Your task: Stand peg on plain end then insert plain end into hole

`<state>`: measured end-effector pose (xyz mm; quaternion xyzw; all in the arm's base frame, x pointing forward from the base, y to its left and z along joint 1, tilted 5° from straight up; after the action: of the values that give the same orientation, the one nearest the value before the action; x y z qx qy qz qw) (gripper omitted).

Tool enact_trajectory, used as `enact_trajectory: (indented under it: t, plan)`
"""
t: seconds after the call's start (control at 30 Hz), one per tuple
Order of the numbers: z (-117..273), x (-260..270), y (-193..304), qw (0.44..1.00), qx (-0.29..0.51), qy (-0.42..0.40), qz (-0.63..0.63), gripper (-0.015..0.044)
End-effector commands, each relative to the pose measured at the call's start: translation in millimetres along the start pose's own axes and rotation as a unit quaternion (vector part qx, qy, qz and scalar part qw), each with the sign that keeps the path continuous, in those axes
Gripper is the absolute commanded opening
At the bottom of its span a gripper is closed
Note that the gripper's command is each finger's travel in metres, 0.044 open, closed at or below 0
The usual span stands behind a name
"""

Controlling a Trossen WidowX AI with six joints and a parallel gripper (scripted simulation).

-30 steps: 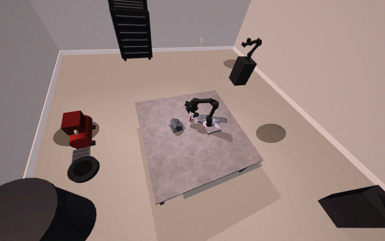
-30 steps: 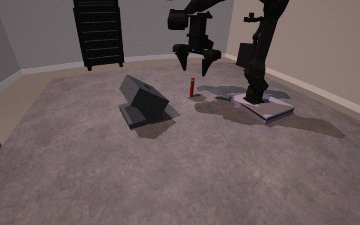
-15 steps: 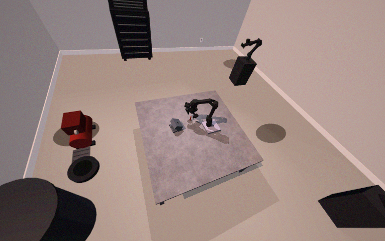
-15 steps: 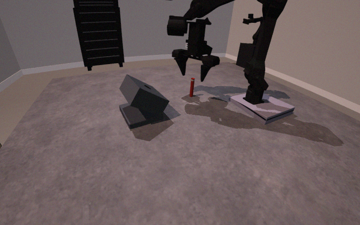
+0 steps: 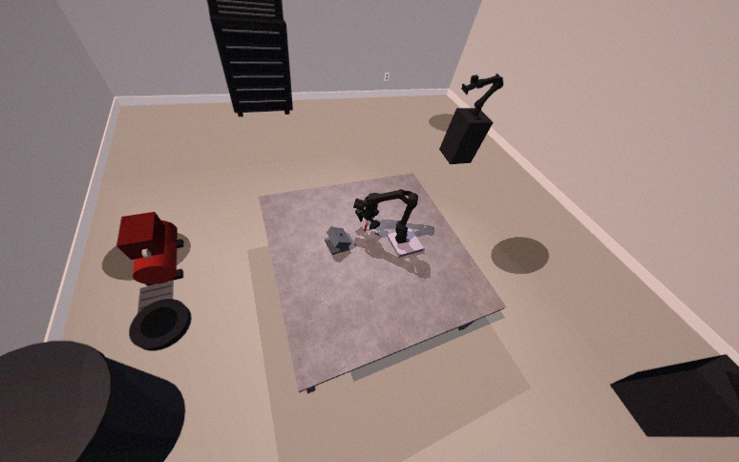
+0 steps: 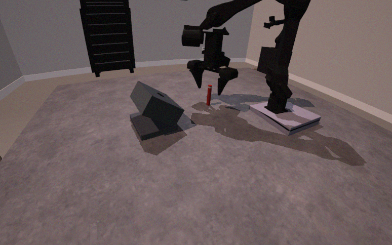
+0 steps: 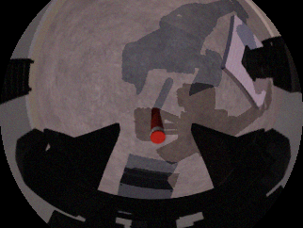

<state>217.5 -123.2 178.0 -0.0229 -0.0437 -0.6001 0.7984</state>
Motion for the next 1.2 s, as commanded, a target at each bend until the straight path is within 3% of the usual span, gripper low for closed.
enact_trajectory:
  t: [0.0,0.3,0.8,1.17]
  plan:
    - [-7,0,0,1.0,-0.002,-0.002,0.002,0.044]
    - [-19,-1,-1,1.0,-0.002,-0.001,0.002,0.044]
    - [-16,-1,-1,1.0,-0.001,0.0,0.0,0.0046]
    - [-12,-1,-1,1.0,-0.001,0.0,0.0,0.0]
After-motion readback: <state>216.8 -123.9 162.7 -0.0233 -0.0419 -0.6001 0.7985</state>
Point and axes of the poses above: the point midway between the two fingers, 35 mm back from their tips, its own z axis back along the fingers, its own x axis across the jaws, y = z × x, the point moved 9 cm from there along z, back along the fingers, and after that the axes turned 12 degrees about -z, right-handed, at the moved point
